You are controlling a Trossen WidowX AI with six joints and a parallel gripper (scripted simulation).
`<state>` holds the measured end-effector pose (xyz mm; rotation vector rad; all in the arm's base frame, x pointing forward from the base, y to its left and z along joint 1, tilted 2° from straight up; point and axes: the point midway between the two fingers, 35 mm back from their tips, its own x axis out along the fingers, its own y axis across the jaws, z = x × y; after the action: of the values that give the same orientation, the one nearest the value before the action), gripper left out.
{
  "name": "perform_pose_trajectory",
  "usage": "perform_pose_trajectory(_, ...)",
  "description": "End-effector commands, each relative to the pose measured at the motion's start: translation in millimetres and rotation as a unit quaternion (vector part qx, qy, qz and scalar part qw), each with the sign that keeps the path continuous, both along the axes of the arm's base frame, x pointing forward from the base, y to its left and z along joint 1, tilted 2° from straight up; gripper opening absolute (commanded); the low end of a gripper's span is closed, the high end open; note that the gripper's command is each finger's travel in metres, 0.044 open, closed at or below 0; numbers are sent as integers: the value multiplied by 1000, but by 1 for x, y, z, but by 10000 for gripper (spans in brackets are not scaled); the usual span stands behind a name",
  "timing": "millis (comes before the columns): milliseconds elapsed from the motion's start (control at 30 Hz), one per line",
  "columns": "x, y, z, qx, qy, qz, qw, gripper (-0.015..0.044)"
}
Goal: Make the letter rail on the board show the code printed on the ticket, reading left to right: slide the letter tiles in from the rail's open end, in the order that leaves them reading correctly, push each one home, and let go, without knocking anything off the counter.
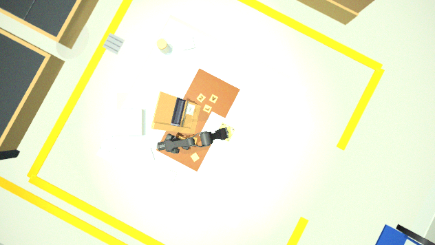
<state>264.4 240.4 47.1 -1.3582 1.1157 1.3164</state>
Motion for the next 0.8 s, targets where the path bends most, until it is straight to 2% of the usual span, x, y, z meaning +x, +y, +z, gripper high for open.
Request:
perform_pose_trajectory(0, 0, 0, 3, 0, -2, -2, 1000, 0)
perform_pose_trajectory(533, -1, 0, 9, 0, 0, 0, 1000, 0)
perform_pose_trajectory(767, 5, -6, 22, 11, -26, 1, 1000, 0)
